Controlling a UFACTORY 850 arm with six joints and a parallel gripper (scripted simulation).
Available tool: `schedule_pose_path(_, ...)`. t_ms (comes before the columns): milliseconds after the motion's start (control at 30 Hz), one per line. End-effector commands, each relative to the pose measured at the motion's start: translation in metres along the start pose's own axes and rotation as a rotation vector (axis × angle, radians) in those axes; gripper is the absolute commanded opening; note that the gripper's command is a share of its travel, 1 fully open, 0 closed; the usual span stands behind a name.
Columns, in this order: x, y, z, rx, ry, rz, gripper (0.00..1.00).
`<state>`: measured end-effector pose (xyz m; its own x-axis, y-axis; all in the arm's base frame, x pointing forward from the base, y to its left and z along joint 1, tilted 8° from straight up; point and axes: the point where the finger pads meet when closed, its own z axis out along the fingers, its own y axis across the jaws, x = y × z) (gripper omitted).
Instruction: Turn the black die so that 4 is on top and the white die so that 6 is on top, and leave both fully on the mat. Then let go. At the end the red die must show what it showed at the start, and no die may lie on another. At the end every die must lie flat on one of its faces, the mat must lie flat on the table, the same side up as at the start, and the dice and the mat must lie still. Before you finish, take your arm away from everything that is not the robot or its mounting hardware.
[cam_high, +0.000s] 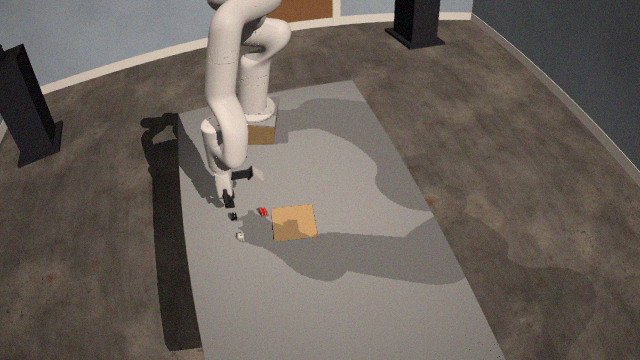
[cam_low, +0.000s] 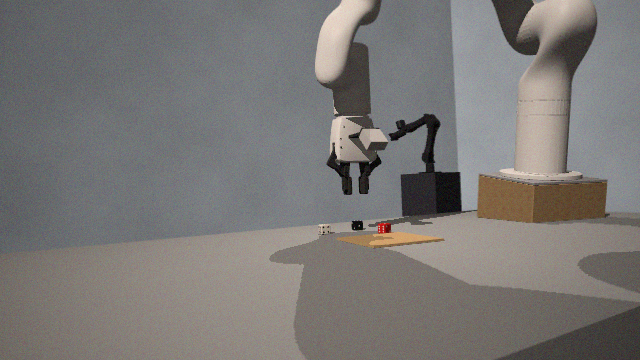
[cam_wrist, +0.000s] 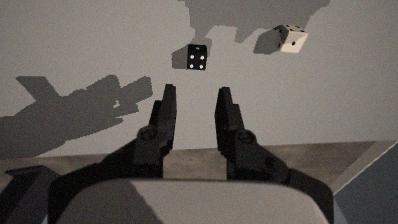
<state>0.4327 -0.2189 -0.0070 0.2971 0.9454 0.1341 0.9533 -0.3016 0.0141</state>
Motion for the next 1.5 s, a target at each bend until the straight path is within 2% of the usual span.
schedule_pose_path(0,0.000,0.001,0.000,-0.002,0.000,0.000,0.36)
schedule_pose_path(433,0.000,0.001,0.004,-0.004,0.002,-0.001,0.36)
schedule_pose_path(1467,0.000,0.000,0.048,-0.004,0.002,-0.001,0.36)
